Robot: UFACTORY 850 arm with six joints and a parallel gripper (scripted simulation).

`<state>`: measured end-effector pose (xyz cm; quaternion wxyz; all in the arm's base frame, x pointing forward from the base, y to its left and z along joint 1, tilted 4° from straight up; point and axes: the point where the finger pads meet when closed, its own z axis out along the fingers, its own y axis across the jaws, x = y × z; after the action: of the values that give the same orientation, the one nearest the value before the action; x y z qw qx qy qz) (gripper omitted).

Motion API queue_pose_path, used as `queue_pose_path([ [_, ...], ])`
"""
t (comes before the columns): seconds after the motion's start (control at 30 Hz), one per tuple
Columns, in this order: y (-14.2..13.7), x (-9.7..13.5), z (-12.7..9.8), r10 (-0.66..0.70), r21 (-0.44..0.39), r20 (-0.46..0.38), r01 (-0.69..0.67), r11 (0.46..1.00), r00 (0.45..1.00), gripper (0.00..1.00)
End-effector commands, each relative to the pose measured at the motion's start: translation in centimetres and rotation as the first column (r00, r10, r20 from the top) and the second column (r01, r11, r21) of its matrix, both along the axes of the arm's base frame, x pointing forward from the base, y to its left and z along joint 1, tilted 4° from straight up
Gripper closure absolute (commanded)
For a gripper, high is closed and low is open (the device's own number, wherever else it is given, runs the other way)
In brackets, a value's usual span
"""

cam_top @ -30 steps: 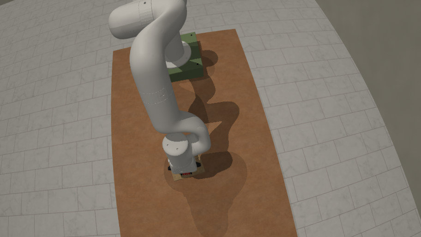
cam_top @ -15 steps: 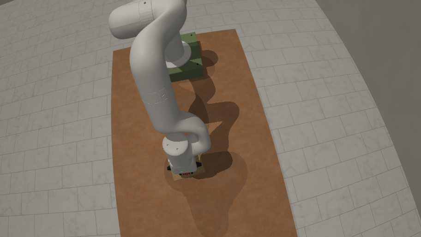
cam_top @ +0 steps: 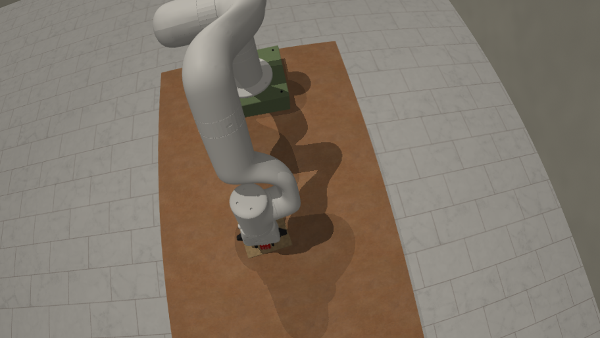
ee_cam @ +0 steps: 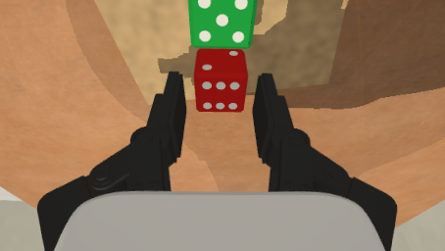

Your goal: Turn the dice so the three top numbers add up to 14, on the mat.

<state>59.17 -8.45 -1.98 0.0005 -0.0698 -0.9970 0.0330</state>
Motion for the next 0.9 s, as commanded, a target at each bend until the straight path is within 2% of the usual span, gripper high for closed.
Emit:
queue_pose_path([
  [0.0,0.1,0.1,2.2,0.000,0.000,0.002,0.000,1.000,1.000,0.53],
  [0.23,0.4,0.1,5.6,0.000,0.000,0.002,0.000,1.000,1.000,0.53],
  [0.57,0.4,0.1,6.8,0.000,0.000,0.002,0.000,1.000,1.000,0.53],
  [0.6,0.4,0.1,6.8,0.000,0.000,0.002,0.000,1.000,1.000,0.00],
  [0.87,0.4,0.1,6.8,0.000,0.000,0.002,0.000,1.000,1.000,0.00],
])
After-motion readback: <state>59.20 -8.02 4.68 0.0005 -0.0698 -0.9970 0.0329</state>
